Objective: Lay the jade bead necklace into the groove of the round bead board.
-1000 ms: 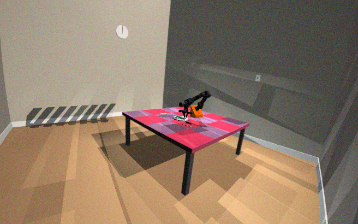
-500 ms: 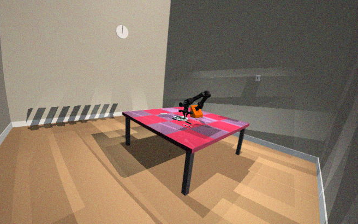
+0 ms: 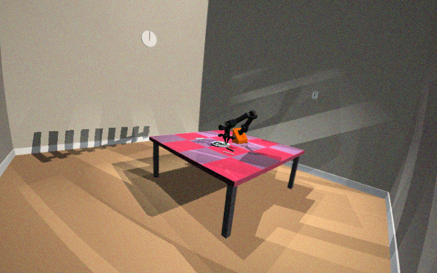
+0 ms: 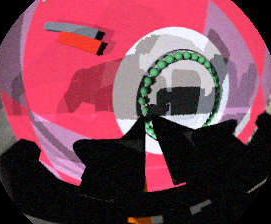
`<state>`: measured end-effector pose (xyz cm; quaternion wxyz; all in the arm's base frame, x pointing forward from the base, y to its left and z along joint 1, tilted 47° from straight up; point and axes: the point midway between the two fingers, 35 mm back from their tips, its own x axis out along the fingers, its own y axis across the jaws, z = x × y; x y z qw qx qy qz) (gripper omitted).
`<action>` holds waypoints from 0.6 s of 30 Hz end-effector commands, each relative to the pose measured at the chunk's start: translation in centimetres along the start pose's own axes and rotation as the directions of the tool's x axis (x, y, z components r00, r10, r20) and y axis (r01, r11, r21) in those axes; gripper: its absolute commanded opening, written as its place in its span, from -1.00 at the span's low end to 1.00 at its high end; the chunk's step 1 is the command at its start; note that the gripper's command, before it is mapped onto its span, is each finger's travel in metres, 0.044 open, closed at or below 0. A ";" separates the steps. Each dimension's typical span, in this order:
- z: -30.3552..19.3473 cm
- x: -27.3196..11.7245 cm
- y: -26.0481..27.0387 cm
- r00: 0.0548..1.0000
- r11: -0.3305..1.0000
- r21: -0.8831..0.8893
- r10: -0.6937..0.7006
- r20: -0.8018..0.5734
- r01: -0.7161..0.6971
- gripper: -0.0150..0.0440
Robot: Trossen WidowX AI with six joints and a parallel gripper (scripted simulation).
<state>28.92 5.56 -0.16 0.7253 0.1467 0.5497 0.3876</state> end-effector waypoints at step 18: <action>-0.1 -0.4 0.5 1.000 1.000 0.005 0.004 0.002 -0.004 -0.49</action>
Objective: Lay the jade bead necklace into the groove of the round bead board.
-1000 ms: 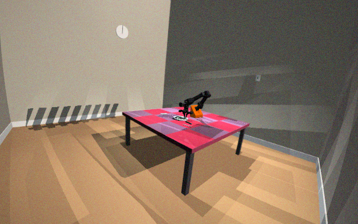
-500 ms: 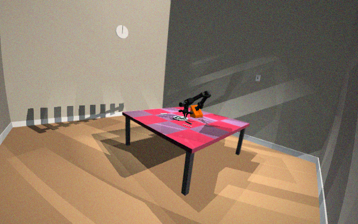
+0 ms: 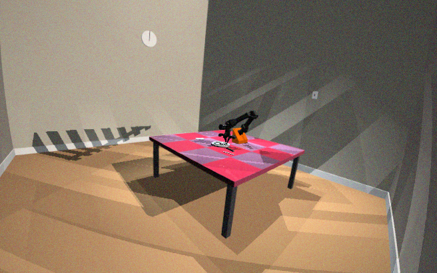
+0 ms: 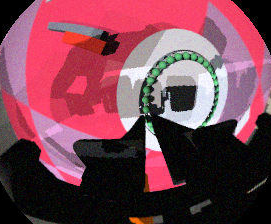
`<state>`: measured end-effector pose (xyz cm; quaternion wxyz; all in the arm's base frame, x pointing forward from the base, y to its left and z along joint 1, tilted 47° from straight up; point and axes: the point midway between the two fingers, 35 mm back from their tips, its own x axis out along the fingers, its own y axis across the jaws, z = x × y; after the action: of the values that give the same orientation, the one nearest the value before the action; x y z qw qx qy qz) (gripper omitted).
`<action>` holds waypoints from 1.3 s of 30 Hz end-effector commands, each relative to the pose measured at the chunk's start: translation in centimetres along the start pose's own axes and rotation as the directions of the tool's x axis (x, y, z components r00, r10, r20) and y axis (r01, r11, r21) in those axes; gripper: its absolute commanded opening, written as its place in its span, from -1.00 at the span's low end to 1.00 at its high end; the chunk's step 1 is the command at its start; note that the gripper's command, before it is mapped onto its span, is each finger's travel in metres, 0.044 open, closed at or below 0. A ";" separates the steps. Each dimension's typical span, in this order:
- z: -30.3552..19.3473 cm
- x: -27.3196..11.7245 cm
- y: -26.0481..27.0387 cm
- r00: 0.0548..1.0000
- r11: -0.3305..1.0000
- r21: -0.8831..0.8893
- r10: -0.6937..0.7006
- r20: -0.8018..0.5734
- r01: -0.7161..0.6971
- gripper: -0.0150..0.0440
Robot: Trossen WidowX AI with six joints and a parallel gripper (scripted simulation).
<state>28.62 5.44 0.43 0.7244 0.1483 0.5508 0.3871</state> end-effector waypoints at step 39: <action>0.0 -0.1 0.1 1.000 1.000 0.001 0.002 0.003 -0.002 1.00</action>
<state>28.52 5.48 0.51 0.7242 0.1499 0.5512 0.3863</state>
